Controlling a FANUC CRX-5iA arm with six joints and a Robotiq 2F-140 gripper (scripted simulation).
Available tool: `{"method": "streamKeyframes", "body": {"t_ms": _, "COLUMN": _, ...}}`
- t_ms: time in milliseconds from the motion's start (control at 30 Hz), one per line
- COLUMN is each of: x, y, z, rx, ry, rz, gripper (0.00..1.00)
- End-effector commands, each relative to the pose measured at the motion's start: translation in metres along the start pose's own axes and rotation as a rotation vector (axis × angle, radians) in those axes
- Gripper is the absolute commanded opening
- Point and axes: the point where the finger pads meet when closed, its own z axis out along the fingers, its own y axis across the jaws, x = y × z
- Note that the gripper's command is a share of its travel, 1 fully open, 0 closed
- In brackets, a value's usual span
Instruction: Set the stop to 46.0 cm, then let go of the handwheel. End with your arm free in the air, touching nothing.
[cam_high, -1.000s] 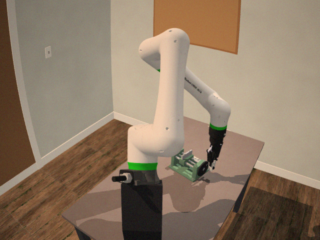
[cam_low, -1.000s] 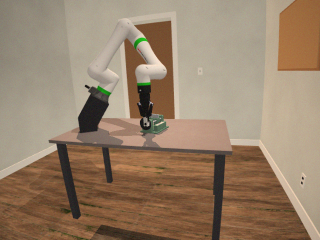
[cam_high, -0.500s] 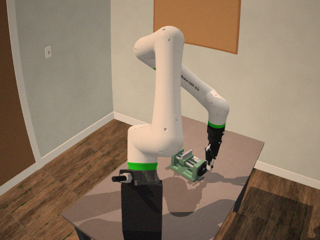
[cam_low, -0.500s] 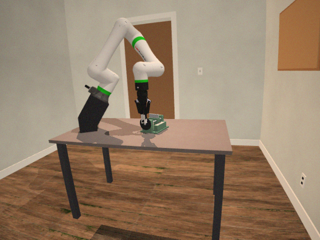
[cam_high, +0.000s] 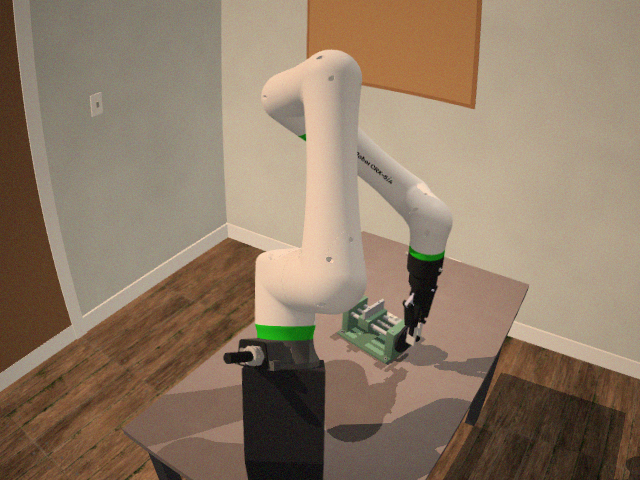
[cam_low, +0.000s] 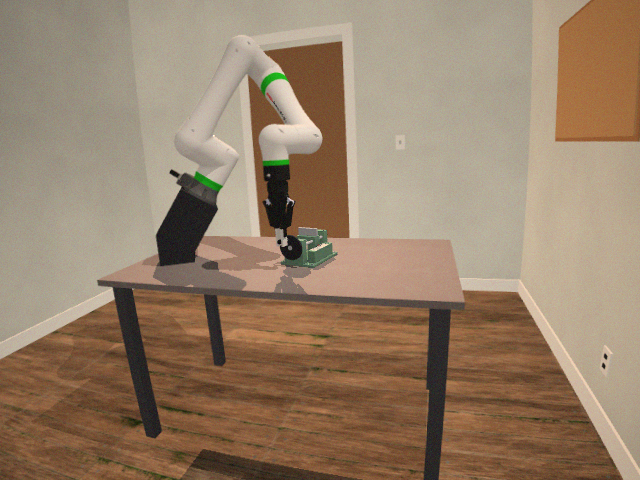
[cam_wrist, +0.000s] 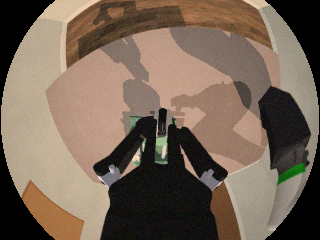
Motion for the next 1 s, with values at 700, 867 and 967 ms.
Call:
{"method": "streamKeyframes", "body": {"t_ms": 700, "x": 0.0, "y": 0.019, "z": 0.039, "rx": 0.0, "ry": 0.0, "rz": 0.0, "gripper": 0.04}}
{"method": "streamKeyframes", "body": {"t_ms": 867, "x": 0.0, "y": 0.018, "z": 0.045, "rx": 0.0, "ry": 0.0, "rz": 0.0, "gripper": 0.04}}
{"method": "streamKeyframes", "body": {"t_ms": 967, "x": 0.0, "y": 0.017, "z": 0.047, "rx": 0.0, "ry": 0.0, "rz": 0.0, "gripper": 0.04}}
